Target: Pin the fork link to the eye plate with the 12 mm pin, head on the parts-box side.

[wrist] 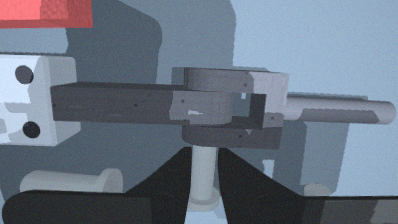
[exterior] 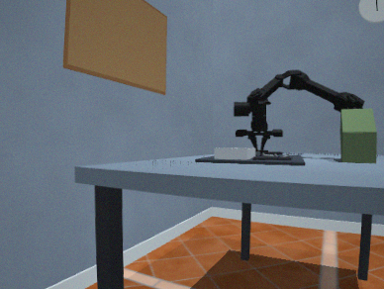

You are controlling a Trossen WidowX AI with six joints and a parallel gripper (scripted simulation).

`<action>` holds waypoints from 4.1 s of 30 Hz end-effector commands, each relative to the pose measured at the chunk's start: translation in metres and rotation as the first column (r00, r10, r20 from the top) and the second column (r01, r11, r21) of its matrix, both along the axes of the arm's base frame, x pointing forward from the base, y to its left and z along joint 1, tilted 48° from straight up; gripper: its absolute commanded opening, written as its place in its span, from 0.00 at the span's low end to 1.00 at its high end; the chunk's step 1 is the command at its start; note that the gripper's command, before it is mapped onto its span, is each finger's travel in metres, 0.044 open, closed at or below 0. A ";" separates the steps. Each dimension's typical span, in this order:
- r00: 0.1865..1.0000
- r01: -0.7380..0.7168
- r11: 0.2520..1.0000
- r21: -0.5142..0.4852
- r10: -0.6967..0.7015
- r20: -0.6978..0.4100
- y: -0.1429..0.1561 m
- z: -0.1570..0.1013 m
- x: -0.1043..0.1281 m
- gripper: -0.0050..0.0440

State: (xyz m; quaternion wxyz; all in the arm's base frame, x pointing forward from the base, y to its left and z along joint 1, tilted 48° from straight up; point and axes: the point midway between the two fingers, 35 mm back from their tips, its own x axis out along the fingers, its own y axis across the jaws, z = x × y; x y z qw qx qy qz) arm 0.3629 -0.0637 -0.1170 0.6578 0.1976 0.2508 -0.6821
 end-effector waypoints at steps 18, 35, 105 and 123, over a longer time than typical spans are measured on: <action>1.000 -0.006 1.000 -0.001 0.006 0.019 0.002 0.007 0.005 0.39; 1.000 -0.006 1.000 -0.001 0.006 0.019 0.002 0.007 0.005 0.39; 1.000 -0.004 1.000 0.005 0.003 0.024 0.019 -0.011 0.006 0.39; 1.000 -0.004 1.000 0.005 0.003 0.024 0.019 -0.011 0.006 0.39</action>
